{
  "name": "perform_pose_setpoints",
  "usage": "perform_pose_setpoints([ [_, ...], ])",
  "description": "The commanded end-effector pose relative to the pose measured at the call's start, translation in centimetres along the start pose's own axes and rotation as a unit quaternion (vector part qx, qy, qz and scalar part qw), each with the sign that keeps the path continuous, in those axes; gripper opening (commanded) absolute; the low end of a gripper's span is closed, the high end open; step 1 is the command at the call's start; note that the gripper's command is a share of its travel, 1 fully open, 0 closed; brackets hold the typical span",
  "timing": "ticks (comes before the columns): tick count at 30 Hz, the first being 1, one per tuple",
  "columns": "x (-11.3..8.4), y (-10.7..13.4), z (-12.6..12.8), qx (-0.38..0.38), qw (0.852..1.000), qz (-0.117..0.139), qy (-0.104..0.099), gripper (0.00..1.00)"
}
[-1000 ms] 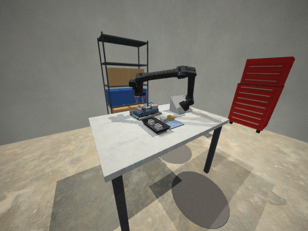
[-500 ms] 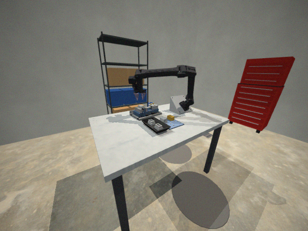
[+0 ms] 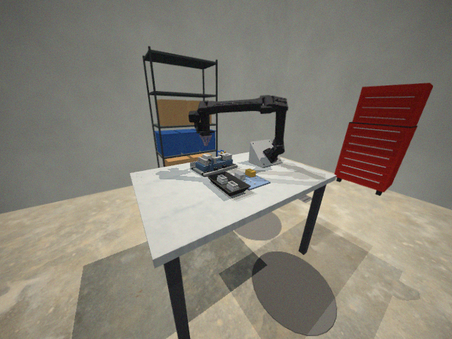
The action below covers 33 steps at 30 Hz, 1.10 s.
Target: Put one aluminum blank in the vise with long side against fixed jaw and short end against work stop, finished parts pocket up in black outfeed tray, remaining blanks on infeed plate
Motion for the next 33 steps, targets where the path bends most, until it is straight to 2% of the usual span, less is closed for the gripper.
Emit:
perform_pose_setpoints([
  [1, -0.3, 0.6, 1.5, -0.018, 1.0, -0.008, 0.0, 0.0],
  [30, -0.1, 0.6, 1.4, -0.016, 1.0, -0.007, 0.001, 0.0],
  [33, -0.5, 0.5, 0.2, -0.014, 1.0, -0.008, -0.003, 0.0],
])
Point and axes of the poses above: the point where the finger pads meet when closed, its own x axis out along the fingers, its own z axis across the jaws, y = z × x, the point moved 6 cm from there along -x, back along the fingers, and after that the axes turned 3 degrees about x, right-handed, at the moved point
